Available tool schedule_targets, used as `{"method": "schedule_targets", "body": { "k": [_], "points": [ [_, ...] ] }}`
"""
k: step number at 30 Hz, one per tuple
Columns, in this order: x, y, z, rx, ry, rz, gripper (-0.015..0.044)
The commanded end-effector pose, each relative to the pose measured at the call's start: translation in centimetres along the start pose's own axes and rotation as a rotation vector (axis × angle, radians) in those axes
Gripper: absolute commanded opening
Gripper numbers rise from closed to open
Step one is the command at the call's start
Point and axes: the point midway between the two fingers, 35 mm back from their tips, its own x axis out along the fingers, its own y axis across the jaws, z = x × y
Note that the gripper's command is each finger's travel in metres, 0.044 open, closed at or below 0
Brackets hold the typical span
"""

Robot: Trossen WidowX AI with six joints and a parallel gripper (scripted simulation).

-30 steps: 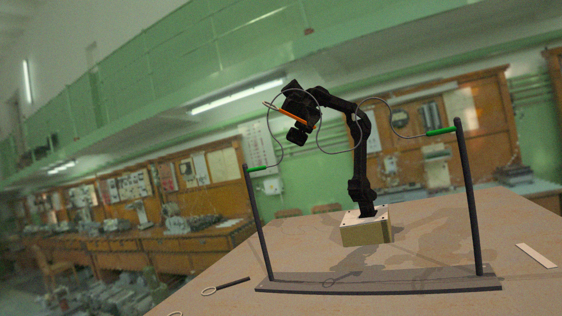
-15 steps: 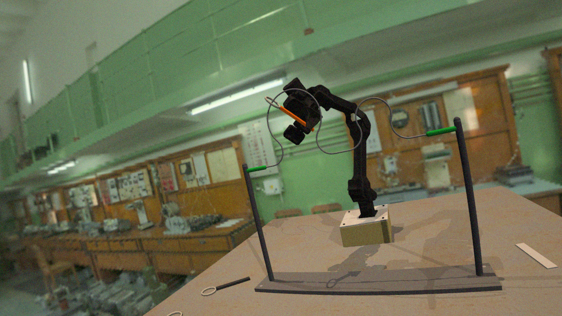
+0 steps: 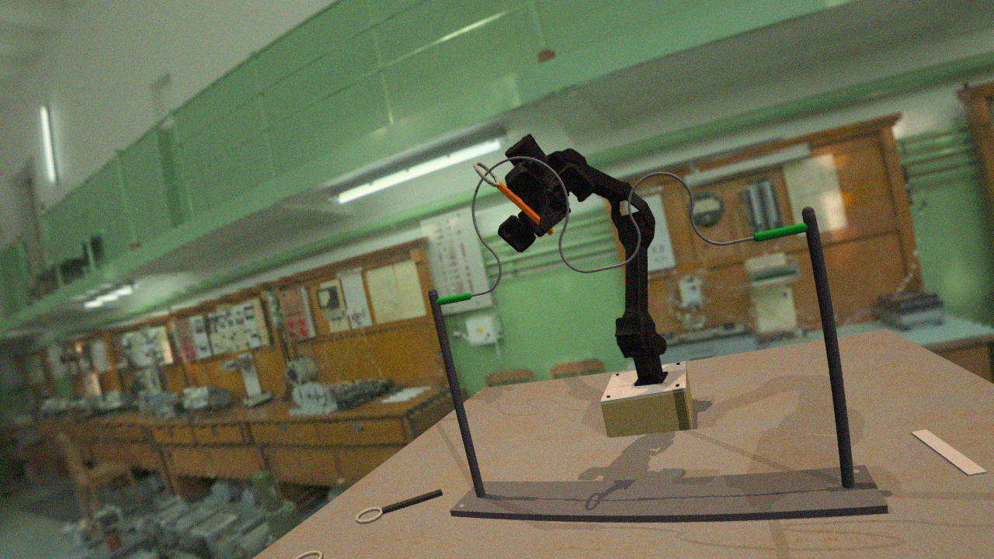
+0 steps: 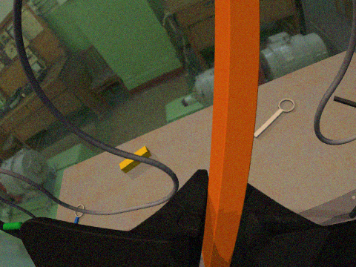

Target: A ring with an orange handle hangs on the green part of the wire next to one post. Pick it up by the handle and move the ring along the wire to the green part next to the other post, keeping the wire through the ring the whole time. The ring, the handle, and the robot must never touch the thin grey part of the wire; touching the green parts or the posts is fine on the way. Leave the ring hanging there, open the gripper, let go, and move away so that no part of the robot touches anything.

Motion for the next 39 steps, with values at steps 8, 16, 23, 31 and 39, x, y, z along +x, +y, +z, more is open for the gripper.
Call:
{"method": "schedule_targets", "body": {
  "k": [8, 16, 23, 31, 39],
  "points": [
    [-0.2, -0.2, 0.0, -0.124, -0.025, -0.067, -0.0150],
    [-0.2, -0.4, 0.1, -0.209, -0.038, -0.116, -0.0150],
    [-0.2, -0.7, 0.1, -0.283, -0.048, -0.160, -0.0150],
    [-0.2, -0.9, 0.2, -0.369, -0.061, -0.209, -0.0150],
    [-0.3, -1.1, 0.3, -0.454, -0.073, -0.258, -0.0150]
  ]
}}
